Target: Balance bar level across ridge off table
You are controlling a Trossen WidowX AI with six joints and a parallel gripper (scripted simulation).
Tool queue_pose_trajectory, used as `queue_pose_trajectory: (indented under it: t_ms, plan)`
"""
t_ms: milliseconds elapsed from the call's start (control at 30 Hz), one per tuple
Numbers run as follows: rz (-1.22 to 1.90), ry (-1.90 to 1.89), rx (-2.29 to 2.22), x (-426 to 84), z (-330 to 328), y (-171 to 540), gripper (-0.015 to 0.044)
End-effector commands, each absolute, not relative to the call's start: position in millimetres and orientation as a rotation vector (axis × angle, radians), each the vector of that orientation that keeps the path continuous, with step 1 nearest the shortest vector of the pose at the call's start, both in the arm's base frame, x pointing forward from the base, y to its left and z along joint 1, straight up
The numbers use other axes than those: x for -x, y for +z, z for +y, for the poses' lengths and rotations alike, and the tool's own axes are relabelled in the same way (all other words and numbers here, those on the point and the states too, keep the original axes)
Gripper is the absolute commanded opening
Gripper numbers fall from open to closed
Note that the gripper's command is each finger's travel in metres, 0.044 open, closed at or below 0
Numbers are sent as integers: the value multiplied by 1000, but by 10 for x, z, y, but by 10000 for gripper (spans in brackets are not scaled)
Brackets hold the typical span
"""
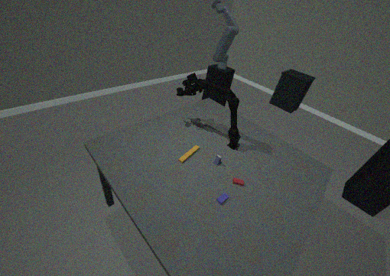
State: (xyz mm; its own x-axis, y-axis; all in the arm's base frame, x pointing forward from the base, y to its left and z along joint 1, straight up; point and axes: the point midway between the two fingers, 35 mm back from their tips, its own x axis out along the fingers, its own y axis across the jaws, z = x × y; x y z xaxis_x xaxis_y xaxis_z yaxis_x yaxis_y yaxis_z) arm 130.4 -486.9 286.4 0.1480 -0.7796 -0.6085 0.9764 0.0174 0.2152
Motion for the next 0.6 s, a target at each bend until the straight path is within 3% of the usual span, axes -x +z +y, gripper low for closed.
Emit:
queue_pose_trajectory:
  t_ms: [0,567]
  plan:
    - [471,-1335,-657,-1564,-4751,2688,315]
    - [838,-982,-500,-2607,-4022,2187,315]
